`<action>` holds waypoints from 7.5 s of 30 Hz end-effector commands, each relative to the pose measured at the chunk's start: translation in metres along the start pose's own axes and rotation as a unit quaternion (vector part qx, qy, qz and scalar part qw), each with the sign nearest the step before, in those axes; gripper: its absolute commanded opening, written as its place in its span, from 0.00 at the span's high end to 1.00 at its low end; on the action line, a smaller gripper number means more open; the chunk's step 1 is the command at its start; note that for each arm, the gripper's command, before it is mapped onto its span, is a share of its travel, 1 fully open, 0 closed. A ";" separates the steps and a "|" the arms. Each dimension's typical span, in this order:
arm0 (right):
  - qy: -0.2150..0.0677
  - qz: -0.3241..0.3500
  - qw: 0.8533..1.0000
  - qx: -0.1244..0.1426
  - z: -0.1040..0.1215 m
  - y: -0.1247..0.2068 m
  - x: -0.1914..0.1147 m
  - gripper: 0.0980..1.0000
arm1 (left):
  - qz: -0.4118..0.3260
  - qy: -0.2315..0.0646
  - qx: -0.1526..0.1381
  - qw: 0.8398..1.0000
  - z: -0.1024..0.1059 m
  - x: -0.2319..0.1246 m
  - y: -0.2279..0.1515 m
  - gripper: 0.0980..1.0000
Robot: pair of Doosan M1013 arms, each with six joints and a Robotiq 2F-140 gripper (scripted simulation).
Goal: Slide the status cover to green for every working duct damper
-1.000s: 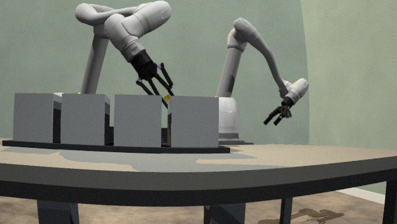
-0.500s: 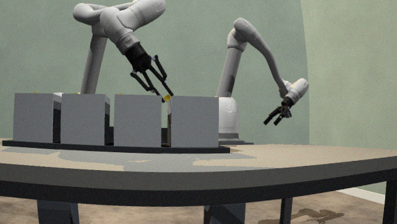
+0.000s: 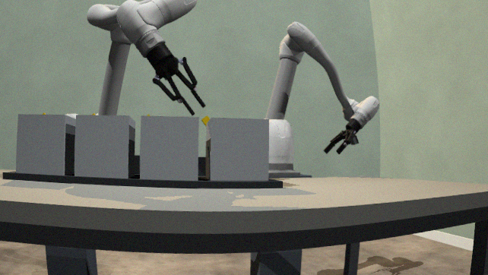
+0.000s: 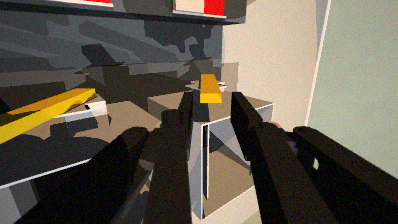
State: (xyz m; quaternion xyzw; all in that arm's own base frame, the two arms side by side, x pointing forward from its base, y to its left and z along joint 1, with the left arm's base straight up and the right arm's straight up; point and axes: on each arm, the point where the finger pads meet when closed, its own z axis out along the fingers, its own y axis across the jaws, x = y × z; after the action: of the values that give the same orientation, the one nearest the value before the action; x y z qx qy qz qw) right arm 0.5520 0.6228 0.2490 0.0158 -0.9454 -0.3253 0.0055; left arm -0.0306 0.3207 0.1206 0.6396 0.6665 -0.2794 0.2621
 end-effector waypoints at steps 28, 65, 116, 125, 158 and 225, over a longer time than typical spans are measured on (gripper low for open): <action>0.000 -0.001 0.951 0.310 0.020 0.126 -0.109 0.77 | 0.000 0.000 0.000 1.000 0.000 0.000 0.000 0.00; -0.001 0.000 0.946 0.325 0.021 0.131 -0.113 0.77 | 0.000 0.000 0.000 1.000 0.000 0.000 0.000 0.00; -0.001 0.000 0.946 0.325 0.021 0.131 -0.113 0.77 | 0.000 0.000 0.000 1.000 0.000 0.000 0.000 0.00; -0.001 0.000 0.946 0.325 0.021 0.131 -0.113 0.77 | 0.000 0.000 0.000 1.000 0.000 0.000 0.000 0.00; -0.001 0.000 0.946 0.325 0.021 0.131 -0.113 0.77 | 0.000 0.000 0.000 1.000 0.000 0.000 0.000 0.00; 0.136 -0.399 0.857 0.295 0.021 0.131 -0.113 1.00 | 0.000 0.000 0.000 1.000 0.000 0.000 0.000 0.00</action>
State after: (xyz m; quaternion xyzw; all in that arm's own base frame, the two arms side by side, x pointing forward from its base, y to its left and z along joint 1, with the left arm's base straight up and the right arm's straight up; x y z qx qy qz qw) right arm 0.6613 0.7427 0.3116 0.3777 -0.9259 0.0011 -0.0006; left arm -0.0306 0.3207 0.1206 0.6396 0.6665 -0.2794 0.2621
